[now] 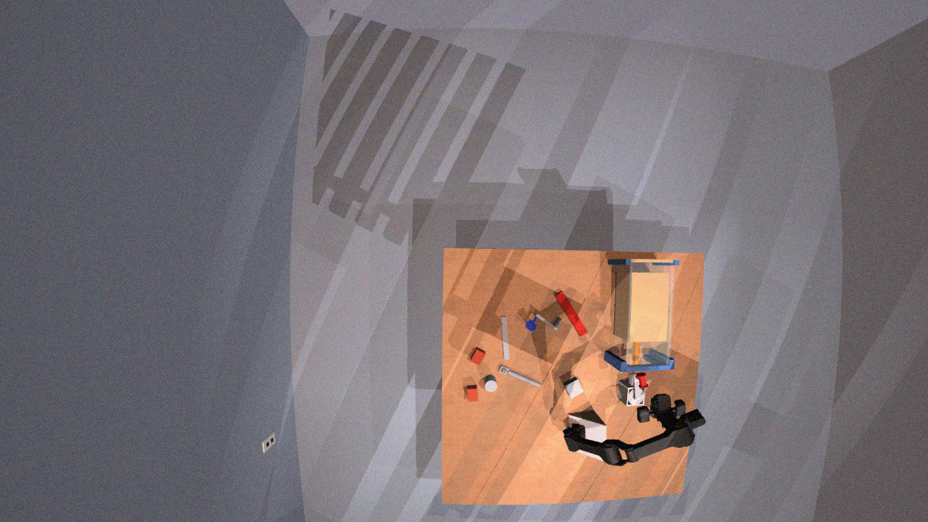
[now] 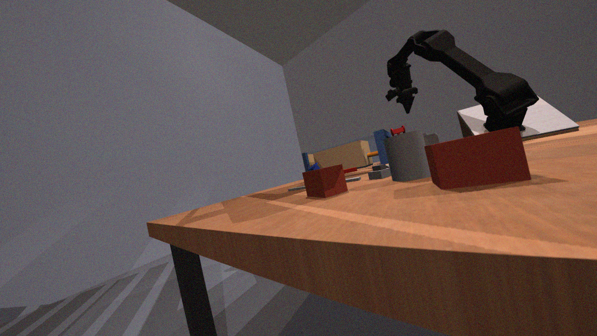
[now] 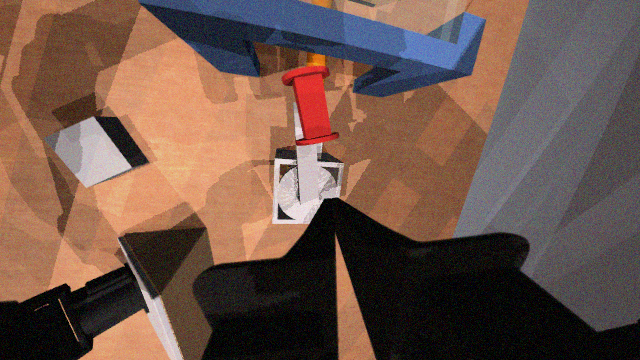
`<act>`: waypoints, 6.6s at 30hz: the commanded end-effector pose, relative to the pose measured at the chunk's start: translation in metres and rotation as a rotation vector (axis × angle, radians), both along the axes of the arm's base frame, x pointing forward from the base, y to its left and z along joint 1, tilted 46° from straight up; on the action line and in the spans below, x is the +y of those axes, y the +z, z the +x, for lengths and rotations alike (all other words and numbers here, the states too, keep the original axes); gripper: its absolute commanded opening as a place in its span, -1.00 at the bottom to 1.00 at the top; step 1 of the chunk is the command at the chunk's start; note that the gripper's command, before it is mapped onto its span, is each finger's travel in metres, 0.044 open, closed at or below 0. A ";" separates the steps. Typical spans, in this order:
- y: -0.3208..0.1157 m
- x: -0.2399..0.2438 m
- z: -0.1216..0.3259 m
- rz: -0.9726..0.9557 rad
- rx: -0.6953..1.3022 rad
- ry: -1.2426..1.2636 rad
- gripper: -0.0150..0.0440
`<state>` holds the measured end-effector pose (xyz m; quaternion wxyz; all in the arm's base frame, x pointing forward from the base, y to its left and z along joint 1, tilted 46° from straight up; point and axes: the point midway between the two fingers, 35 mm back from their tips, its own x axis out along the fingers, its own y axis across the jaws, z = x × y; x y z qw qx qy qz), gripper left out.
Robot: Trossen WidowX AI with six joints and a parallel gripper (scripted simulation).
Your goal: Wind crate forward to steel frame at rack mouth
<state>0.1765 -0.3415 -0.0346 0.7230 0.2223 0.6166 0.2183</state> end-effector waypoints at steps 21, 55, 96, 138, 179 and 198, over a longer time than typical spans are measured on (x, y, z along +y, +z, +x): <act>0.000 0.000 0.000 0.000 0.000 0.000 -0.49; -0.014 0.006 0.062 0.026 0.362 -0.939 1.00; -0.062 0.052 0.066 0.025 0.364 -0.937 1.00; -0.066 0.056 0.066 0.025 0.365 -0.937 1.00; -0.066 0.056 0.066 0.025 0.365 -0.937 1.00; -0.066 0.056 0.066 0.025 0.365 -0.937 1.00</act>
